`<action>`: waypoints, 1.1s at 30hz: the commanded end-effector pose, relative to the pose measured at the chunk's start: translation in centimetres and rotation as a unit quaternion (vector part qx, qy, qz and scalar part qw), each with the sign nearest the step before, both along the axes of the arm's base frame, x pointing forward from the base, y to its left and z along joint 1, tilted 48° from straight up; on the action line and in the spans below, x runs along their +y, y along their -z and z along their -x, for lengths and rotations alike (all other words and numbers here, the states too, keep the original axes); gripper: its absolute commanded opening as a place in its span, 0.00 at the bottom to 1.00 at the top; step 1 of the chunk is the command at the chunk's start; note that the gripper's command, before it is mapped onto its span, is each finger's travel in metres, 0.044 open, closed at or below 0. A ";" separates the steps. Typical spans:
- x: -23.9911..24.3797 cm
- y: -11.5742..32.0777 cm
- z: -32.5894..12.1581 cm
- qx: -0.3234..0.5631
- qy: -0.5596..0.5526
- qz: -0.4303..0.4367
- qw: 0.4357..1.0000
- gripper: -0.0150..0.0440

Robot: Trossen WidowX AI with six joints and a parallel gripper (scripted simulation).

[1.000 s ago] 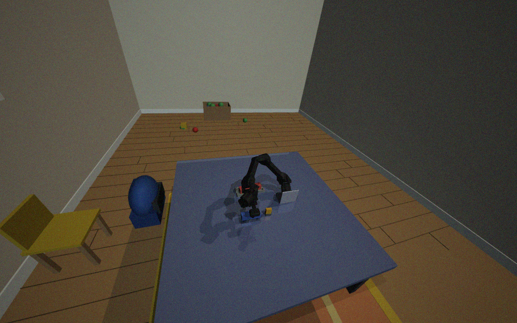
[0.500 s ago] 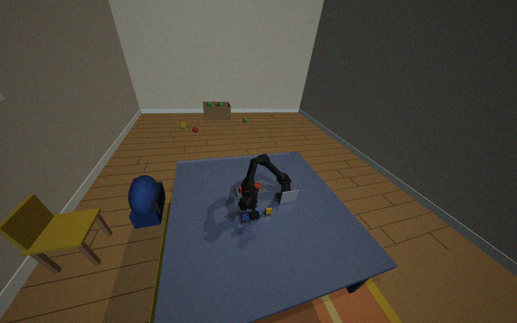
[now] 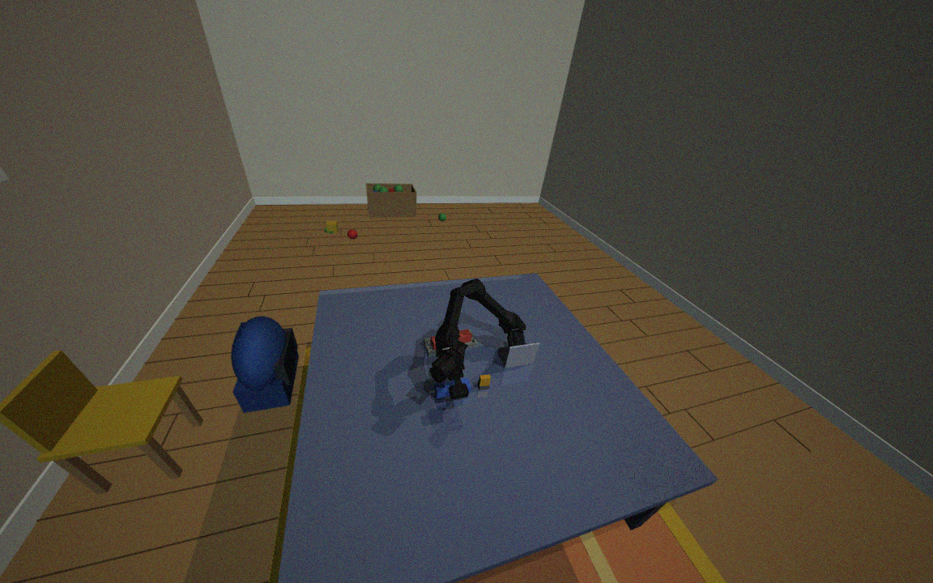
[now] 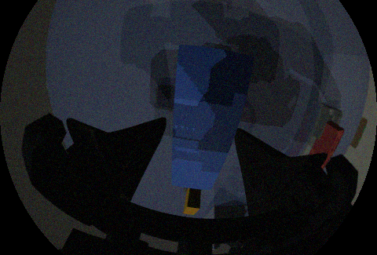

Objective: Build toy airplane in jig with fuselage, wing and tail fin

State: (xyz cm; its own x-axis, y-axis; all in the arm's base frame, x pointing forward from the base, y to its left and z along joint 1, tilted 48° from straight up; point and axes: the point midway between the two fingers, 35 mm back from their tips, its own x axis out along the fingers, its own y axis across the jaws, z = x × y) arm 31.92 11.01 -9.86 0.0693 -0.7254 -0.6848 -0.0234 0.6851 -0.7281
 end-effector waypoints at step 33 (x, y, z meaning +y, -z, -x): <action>3.9 -3.2 -0.1 0.005 0.000 -0.005 1.000 0.25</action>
State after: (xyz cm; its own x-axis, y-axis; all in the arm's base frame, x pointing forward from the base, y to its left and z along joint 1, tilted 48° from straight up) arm 32.00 14.09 -7.26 0.0601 -0.7213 -0.6900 -0.0354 0.6893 -0.7236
